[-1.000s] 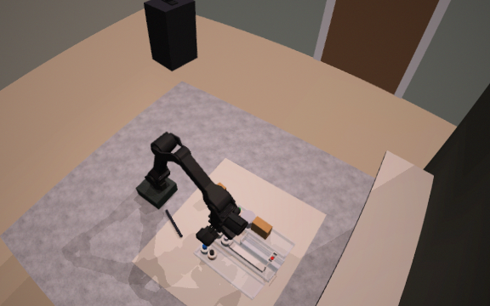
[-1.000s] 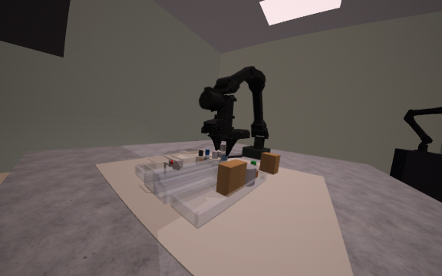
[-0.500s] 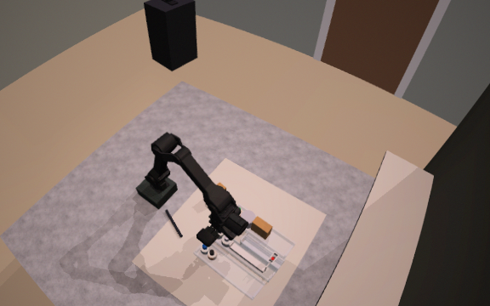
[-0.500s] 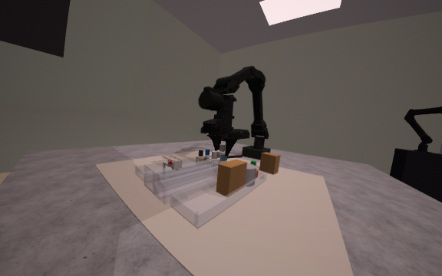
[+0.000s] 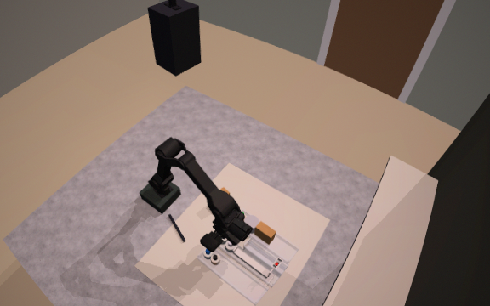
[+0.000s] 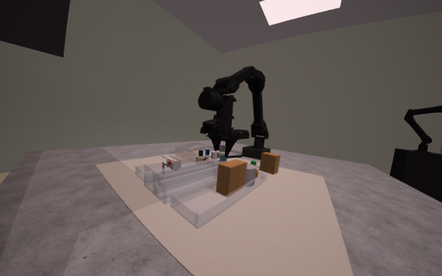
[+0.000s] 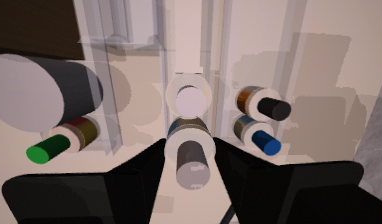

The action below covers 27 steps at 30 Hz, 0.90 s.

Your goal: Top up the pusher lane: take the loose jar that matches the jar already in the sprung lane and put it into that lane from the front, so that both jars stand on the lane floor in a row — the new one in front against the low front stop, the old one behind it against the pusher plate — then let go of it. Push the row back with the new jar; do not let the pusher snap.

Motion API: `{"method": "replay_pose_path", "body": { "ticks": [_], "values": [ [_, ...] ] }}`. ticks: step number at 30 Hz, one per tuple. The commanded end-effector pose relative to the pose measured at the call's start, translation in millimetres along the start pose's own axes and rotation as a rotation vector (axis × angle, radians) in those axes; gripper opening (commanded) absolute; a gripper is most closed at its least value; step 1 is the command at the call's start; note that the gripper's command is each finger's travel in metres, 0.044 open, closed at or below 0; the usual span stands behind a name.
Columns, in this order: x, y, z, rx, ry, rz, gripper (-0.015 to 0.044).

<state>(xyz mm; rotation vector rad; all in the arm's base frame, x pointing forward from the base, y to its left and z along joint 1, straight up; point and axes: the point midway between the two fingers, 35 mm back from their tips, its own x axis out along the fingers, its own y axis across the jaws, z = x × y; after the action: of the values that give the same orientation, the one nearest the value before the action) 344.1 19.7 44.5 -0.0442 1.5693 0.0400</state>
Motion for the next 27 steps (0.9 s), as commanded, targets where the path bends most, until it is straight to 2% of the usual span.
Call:
{"method": "replay_pose_path", "body": {
  "ticks": [1, 27],
  "values": [
    [-0.8, 0.2, 6.2, -0.004, -0.025, 0.002, 0.0],
    [8.4, 0.2, 5.9, -0.004, -0.025, 0.002, 0.0]
  ]
}}
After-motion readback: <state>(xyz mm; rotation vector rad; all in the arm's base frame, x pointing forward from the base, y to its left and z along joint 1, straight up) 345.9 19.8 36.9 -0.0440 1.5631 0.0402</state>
